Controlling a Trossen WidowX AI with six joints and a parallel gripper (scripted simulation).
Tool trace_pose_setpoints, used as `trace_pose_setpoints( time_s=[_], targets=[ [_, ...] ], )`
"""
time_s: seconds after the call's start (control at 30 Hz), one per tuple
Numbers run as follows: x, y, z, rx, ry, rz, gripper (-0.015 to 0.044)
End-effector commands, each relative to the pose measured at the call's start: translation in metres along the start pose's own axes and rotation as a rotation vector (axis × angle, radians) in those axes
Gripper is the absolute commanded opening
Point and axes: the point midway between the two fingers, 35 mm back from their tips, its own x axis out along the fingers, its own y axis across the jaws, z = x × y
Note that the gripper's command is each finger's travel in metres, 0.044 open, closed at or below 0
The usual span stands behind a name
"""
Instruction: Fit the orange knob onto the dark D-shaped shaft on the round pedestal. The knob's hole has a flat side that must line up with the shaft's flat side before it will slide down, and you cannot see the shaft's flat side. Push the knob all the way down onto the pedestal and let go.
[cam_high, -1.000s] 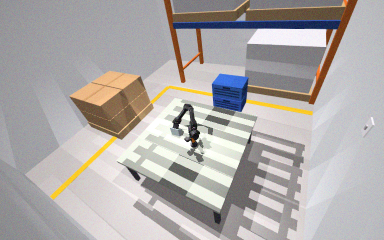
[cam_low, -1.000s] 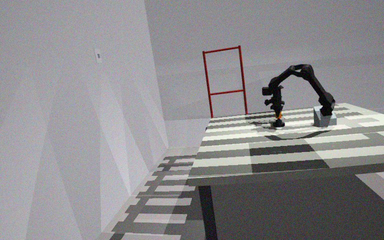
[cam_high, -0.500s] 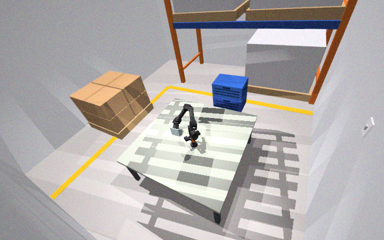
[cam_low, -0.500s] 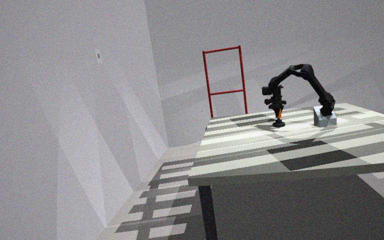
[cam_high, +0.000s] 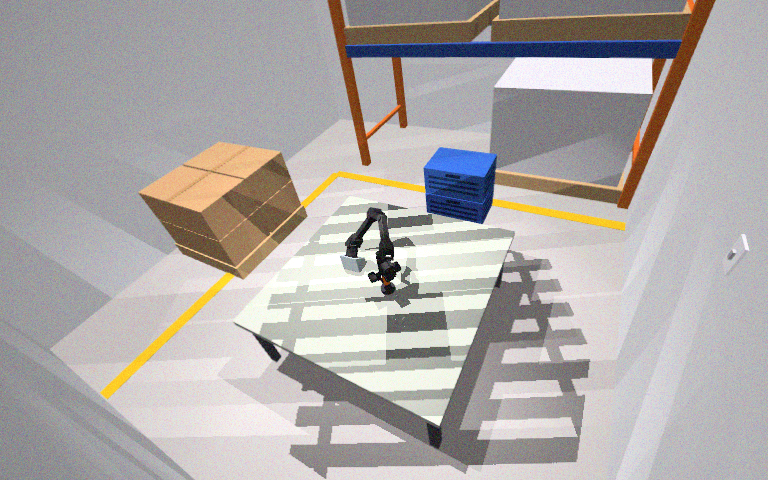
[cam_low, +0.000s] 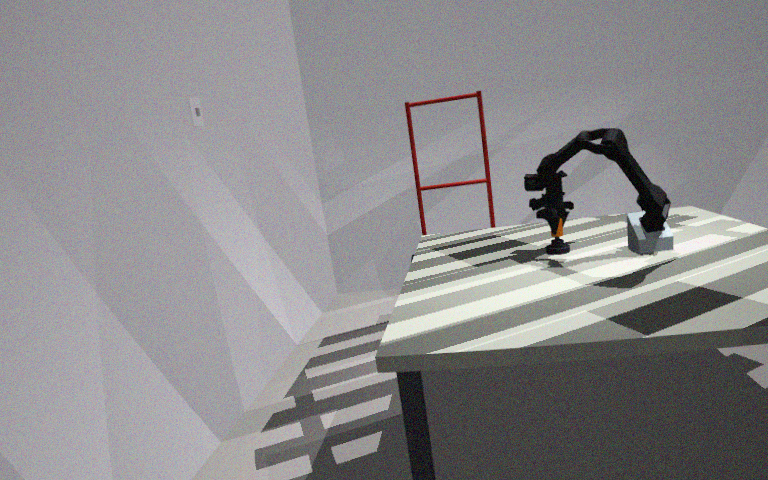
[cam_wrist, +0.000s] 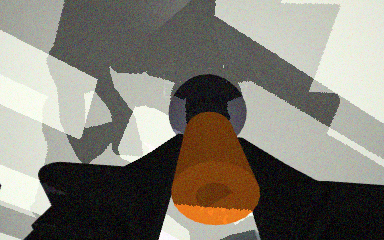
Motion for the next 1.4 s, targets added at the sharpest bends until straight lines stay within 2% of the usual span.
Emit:
trace_pose_setpoints(
  time_s=[0.0, 0.43, 0.67, 1.37],
  targets=[
    [0.0002, -0.0001, 0.0004, 0.003, -0.003, -0.001, 0.0000],
    [-0.0045, 0.0017, 0.0013, 0.011, -0.003, -0.001, 0.0000],
    [-0.0036, 0.0005, 0.0022, 0.212, -0.003, -0.001, 0.0000],
    [0.0008, 0.0011, 0.0003, 0.212, -0.003, -0.001, 0.0000]
  ],
)
